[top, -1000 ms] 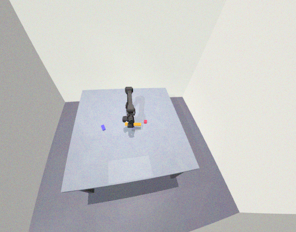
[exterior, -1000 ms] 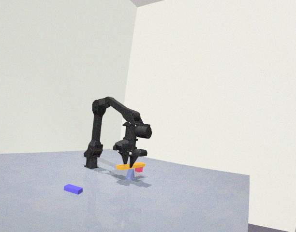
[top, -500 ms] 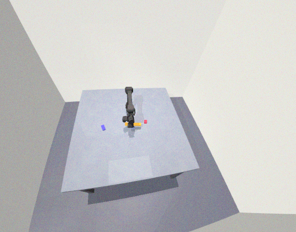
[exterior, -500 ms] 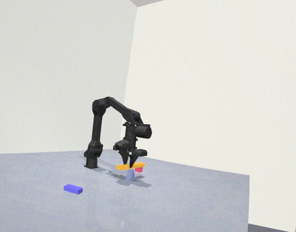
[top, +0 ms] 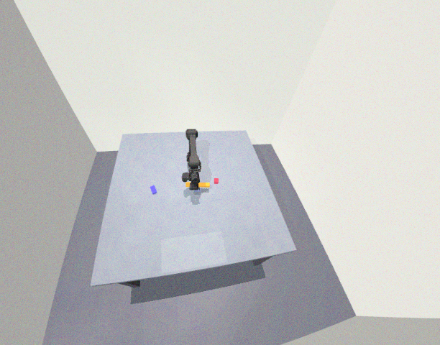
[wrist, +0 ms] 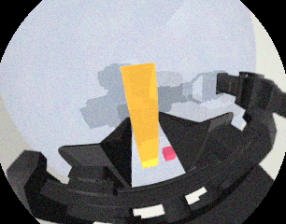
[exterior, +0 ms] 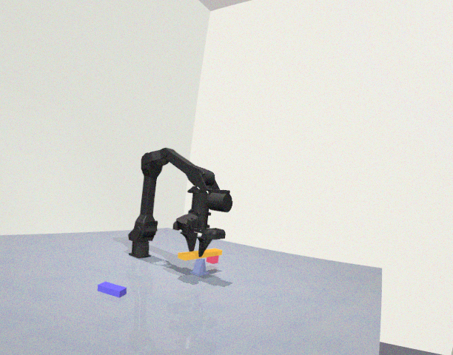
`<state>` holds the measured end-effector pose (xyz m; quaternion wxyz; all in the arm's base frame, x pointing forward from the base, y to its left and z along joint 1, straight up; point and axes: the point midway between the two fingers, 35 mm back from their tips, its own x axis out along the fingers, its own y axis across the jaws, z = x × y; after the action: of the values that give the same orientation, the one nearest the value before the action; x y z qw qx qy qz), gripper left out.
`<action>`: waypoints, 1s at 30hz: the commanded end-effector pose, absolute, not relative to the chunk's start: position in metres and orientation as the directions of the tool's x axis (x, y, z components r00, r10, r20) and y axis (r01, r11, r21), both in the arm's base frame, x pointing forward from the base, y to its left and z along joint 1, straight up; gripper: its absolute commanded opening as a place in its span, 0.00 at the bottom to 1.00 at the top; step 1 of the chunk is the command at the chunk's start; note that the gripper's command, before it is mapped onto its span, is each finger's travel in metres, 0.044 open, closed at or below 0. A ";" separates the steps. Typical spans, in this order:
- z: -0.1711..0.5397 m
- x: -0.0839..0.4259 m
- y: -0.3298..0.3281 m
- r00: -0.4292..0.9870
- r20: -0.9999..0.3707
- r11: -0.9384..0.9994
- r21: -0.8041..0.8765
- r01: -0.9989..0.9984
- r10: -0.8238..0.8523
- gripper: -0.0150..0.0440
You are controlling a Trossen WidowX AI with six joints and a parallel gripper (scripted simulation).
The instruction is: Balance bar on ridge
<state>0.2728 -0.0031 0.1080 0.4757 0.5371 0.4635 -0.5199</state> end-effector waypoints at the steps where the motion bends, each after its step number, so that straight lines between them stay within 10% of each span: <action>1: 0.108 0.273 -0.003 0.030 -1.000 -0.118 0.029 0.993 0.003 0.57; 8: 0.108 0.273 -0.003 0.030 -1.000 -0.118 0.029 0.993 0.003 0.57; 18: 0.108 0.273 -0.003 0.030 -1.000 -0.118 0.029 0.993 0.003 1.00; 30: 0.201 0.271 -0.003 0.030 -1.000 -0.118 0.029 0.993 0.003 1.00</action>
<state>0.2750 -0.0031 0.1747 0.4755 0.5373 0.4632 -0.5202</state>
